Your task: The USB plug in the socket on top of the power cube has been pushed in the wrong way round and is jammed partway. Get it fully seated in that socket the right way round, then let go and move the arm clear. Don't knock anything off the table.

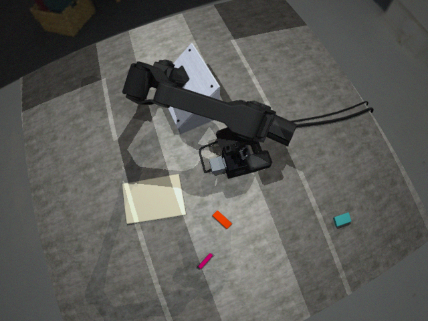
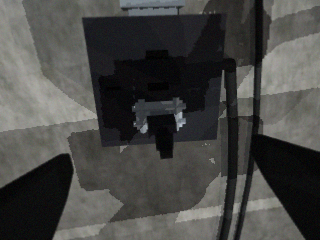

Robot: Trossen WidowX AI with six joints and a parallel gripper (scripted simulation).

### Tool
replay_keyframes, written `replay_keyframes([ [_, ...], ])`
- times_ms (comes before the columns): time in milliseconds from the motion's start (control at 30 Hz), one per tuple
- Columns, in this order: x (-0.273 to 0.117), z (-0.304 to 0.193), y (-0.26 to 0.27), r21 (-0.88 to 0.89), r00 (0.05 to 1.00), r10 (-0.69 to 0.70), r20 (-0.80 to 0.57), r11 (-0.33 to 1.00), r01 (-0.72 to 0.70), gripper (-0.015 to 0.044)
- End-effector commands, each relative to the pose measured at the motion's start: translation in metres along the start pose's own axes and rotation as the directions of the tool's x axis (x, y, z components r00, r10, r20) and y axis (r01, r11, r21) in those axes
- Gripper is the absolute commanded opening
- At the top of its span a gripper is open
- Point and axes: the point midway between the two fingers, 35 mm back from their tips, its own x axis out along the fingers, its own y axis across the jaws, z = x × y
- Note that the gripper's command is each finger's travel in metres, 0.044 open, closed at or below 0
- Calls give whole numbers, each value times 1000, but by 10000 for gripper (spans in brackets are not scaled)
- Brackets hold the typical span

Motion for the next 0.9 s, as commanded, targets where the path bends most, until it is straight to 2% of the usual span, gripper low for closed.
replay_keyframes([
  [0,4,1,-1,-6,1000,0,6,1000,0,440],
  [100,4,1,-1,-6,1000,0,6,1000,0,440],
  [667,2,0,0,-1,1000,-1,1,1000,1,0],
  [867,2,0,0,-1,1000,-1,1,1000,1,0],
])
